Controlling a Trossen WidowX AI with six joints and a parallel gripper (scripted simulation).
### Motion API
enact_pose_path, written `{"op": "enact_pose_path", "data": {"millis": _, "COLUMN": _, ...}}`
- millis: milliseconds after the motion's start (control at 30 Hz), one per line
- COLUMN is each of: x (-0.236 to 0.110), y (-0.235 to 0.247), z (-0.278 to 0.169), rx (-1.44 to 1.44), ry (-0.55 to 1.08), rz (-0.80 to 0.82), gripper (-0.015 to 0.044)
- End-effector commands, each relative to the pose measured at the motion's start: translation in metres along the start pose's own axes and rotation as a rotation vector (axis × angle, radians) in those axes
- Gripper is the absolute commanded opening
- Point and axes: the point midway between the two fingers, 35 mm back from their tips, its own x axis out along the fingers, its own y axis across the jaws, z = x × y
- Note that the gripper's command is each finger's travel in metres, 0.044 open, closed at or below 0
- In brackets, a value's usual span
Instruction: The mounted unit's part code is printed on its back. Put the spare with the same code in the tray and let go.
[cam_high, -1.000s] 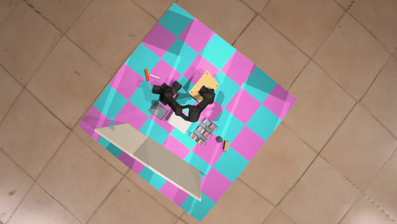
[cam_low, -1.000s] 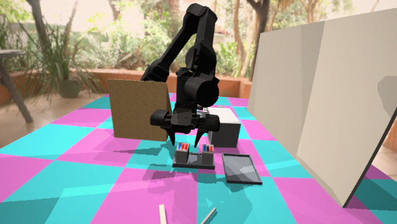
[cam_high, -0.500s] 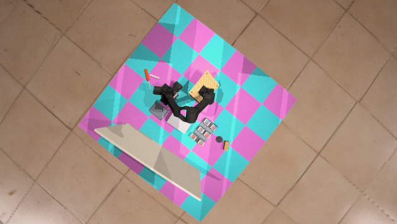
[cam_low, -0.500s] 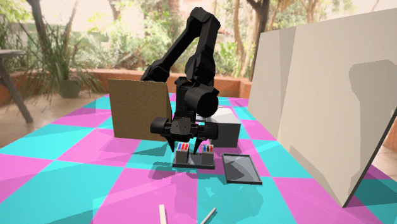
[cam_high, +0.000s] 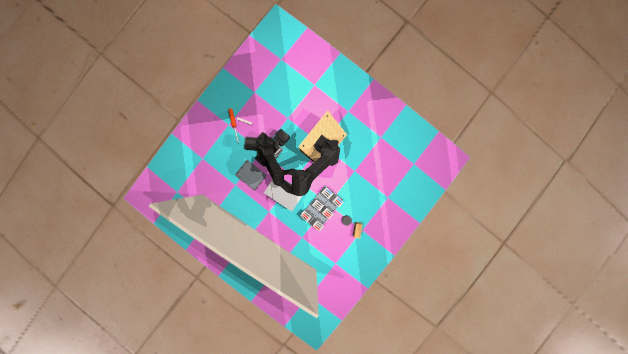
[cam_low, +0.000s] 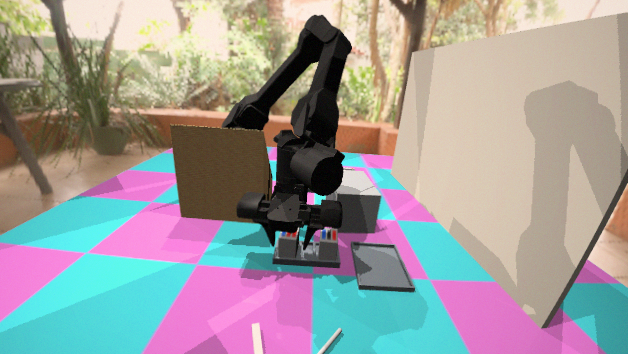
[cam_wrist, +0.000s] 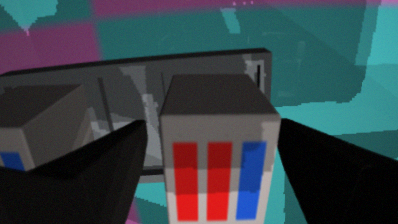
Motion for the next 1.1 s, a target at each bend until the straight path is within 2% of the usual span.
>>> {"op": "enact_pose_path", "data": {"millis": 0, "x": 0.0, "y": 0.0, "z": 0.0, "rx": -0.001, "ry": 0.0, "rz": 0.0, "gripper": 0.0221}}
{"op": "enact_pose_path", "data": {"millis": 67, "x": 0.0, "y": 0.0, "z": 0.0, "rx": -0.001, "ry": 0.0, "rz": 0.0, "gripper": 0.0169}}
{"op": "enact_pose_path", "data": {"millis": 300, "x": 0.0, "y": 0.0, "z": 0.0, "rx": -0.001, "ry": 0.0, "rz": 0.0, "gripper": 0.0122}}
{"op": "enact_pose_path", "data": {"millis": 467, "x": 0.0, "y": 0.0, "z": 0.0, "rx": -0.001, "ry": 0.0, "rz": 0.0, "gripper": 0.0}}
{"op": "enact_pose_path", "data": {"millis": 767, "x": -0.005, "y": 0.001, "z": 0.001, "rx": 0.0, "ry": -0.001, "rz": 0.001, "gripper": 0.0}}
{"op": "enact_pose_path", "data": {"millis": 1067, "x": -0.069, "y": 0.001, "z": 0.002, "rx": 0.005, "ry": -0.002, "rz": 0.004, "gripper": 0.0}}
